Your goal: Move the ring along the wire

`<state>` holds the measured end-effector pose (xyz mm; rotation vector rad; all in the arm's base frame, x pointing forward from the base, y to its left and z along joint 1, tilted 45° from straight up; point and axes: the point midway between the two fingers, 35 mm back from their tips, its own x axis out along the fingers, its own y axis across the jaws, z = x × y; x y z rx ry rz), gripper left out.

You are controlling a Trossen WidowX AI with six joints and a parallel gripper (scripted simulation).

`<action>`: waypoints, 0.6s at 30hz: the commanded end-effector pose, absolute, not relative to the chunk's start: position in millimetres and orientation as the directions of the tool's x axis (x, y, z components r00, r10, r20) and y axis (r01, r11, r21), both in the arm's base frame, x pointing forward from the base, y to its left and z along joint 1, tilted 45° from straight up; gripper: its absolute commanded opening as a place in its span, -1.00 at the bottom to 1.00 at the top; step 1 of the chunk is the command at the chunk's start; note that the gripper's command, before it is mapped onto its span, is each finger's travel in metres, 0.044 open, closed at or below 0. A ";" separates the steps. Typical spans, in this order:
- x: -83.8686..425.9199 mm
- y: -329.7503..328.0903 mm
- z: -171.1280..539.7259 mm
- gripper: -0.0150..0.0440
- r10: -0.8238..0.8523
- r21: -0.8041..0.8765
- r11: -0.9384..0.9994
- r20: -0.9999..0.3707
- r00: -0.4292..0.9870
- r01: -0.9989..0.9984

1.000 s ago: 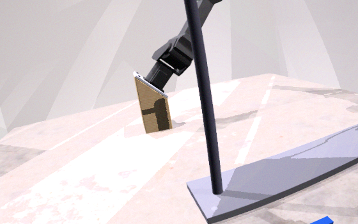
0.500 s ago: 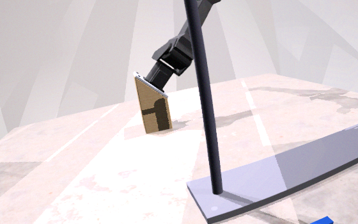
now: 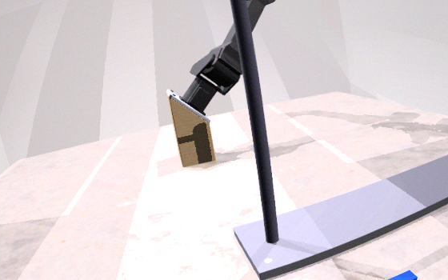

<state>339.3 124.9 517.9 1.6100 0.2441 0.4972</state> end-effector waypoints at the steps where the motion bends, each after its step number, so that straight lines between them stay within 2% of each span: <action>1: 339.8 124.1 517.7 -1.00 0.430 0.977 -0.167 0.192 0.882 -0.131; 18: 339.5 122.6 524.7 -1.00 0.385 0.919 -0.374 0.280 0.879 -0.128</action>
